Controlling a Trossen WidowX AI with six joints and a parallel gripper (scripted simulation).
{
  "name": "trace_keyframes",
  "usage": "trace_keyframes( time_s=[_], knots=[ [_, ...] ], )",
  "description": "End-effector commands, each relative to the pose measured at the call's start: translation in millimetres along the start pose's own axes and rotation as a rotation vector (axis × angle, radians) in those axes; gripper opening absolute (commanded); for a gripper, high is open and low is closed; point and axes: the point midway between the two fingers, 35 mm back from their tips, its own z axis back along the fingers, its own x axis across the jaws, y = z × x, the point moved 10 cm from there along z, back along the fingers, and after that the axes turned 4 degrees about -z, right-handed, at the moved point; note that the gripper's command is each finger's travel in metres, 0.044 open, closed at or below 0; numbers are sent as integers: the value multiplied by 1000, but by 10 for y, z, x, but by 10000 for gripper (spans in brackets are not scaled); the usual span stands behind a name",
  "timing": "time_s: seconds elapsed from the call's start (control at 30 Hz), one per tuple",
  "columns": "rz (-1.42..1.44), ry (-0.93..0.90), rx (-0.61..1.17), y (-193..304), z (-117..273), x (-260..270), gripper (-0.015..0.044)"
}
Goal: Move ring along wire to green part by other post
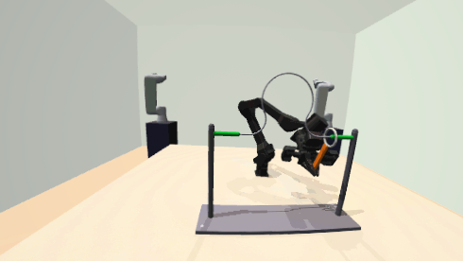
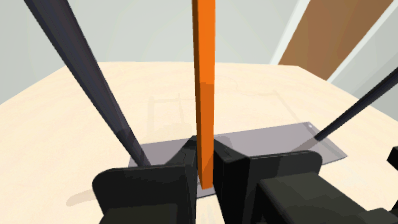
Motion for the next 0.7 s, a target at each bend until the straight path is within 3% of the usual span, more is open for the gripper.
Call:
trace_keyframes(
  time_s=[0.0, 0.67],
  knots=[
    [-7, 1, -5, -8, 9, 54, -150],
    [-8, 1, -7, 39, 9, 201, -150]
  ],
)
